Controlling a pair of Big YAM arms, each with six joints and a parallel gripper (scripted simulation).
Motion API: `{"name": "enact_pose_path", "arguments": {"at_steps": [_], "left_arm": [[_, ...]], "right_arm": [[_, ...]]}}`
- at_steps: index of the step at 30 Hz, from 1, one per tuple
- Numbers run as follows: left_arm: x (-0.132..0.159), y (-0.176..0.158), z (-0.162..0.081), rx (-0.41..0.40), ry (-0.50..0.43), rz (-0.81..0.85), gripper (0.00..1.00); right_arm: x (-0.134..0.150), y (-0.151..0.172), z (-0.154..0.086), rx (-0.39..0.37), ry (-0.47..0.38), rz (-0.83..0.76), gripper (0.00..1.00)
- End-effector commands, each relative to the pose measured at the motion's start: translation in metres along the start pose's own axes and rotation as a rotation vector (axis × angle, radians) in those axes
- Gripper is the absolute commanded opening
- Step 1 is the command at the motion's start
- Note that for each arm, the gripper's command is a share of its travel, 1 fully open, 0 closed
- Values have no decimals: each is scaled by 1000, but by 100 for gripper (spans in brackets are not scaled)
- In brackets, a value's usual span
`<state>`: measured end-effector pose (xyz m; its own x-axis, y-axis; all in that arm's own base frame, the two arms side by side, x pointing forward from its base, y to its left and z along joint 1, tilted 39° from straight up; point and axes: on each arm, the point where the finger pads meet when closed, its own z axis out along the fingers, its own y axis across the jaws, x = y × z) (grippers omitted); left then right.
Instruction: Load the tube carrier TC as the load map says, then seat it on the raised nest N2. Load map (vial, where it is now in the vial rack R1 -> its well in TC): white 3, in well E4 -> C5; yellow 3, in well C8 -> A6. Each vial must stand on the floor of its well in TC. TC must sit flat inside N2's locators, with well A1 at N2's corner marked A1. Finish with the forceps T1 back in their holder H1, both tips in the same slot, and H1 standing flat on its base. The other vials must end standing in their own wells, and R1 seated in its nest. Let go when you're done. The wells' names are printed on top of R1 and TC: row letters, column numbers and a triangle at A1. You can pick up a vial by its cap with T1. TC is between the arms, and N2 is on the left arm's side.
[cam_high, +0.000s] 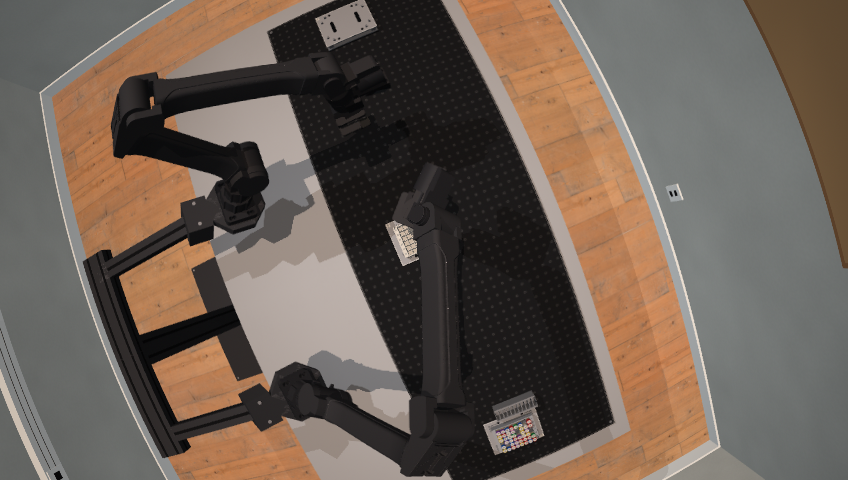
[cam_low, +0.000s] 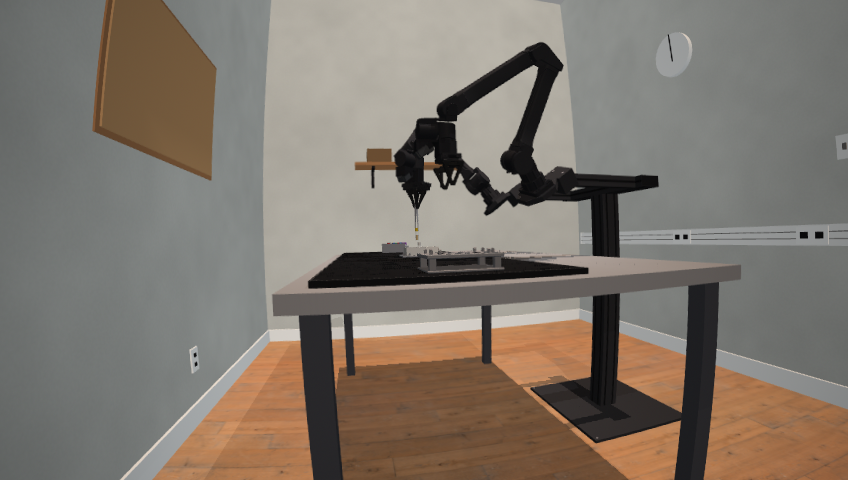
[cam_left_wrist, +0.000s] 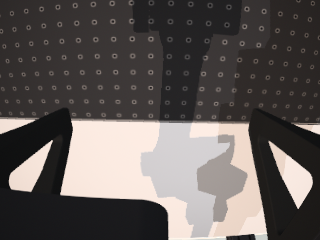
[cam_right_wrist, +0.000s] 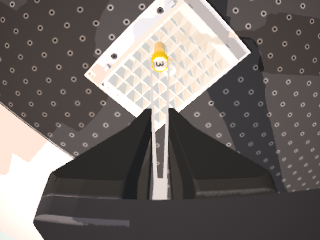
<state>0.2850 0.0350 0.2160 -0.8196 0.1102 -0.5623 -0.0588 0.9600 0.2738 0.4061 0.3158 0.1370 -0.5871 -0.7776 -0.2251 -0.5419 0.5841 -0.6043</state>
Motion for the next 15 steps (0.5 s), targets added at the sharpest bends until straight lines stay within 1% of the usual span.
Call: {"name": "enact_pose_path", "arguments": {"at_steps": [1,4,8,11,15], "left_arm": [[-12,2,-8,2,-28,7,100],[-12,2,-8,2,-28,7,100],[-12,2,-8,2,-28,7,100],[-12,2,-8,2,-28,7,100],[-12,2,-8,2,-28,7,100]], "right_arm": [[6,-3,6,5,25,-14,9],[6,-3,10,6,31,-16,9],[2,3,14,-2,16,-11,9],[0,-2,12,2,8,1,9],[0,3,15,-5,10,-6,9]]}}
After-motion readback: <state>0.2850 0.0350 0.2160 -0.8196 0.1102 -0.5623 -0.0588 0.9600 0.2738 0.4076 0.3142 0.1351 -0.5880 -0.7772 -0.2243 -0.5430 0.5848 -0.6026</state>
